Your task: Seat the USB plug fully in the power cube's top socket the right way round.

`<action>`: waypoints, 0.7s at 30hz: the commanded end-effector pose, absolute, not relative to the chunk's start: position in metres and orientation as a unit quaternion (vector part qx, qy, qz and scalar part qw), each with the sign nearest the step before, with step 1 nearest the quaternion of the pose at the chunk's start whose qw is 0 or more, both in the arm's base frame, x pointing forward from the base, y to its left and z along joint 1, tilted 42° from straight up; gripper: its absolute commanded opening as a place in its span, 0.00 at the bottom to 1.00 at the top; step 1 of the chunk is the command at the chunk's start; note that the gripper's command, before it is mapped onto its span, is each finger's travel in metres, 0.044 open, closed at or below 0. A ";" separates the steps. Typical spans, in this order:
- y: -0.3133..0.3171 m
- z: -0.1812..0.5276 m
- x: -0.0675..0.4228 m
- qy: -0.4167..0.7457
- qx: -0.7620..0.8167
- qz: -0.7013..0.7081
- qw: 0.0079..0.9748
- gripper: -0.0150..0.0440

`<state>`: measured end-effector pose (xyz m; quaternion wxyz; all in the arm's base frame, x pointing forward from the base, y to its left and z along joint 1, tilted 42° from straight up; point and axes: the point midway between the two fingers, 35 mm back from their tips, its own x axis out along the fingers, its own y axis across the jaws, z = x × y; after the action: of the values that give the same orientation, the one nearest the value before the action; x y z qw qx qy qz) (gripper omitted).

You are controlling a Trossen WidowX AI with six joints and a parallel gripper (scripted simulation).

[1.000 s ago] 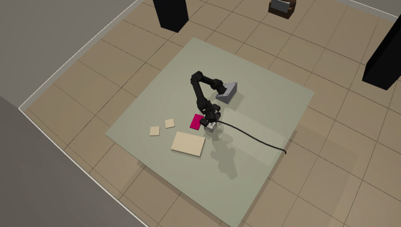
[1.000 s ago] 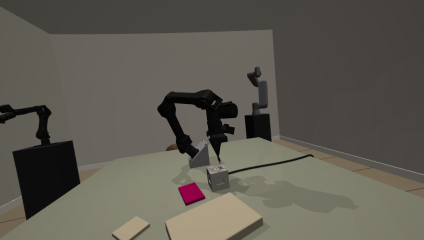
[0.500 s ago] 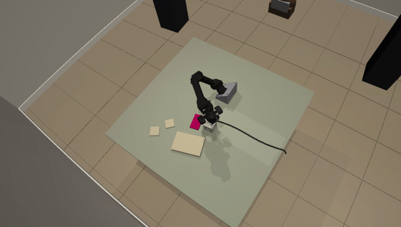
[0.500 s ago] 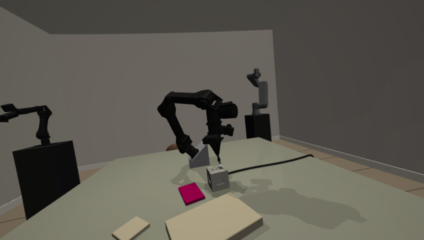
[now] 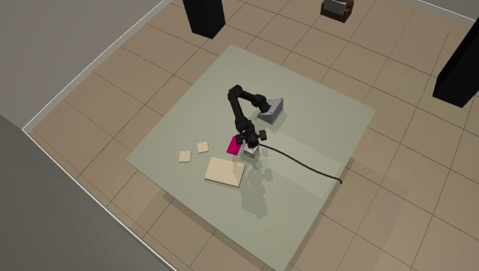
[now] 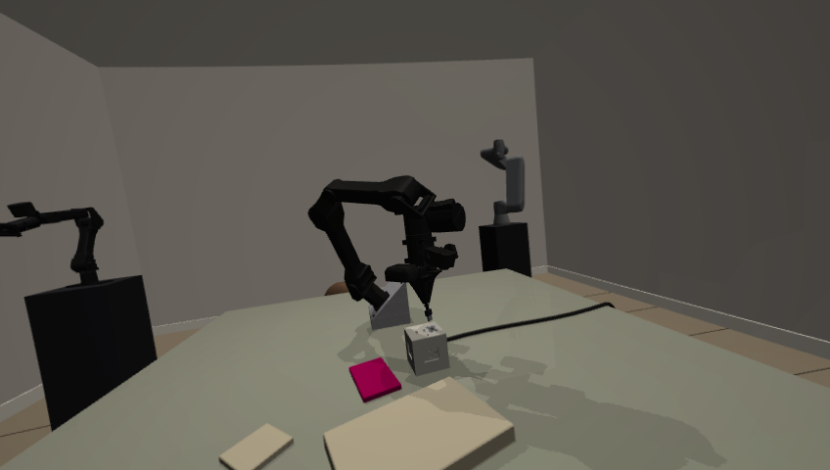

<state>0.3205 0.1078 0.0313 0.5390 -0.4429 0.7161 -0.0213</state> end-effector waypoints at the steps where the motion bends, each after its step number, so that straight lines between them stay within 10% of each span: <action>1: 0.107 0.031 0.321 0.714 -0.412 -0.060 0.562 0.25; 21: 0.107 0.031 0.321 0.674 -0.253 -0.243 0.650 0.25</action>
<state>0.3205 0.1078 0.0313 0.6389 -0.2802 0.6836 -0.2147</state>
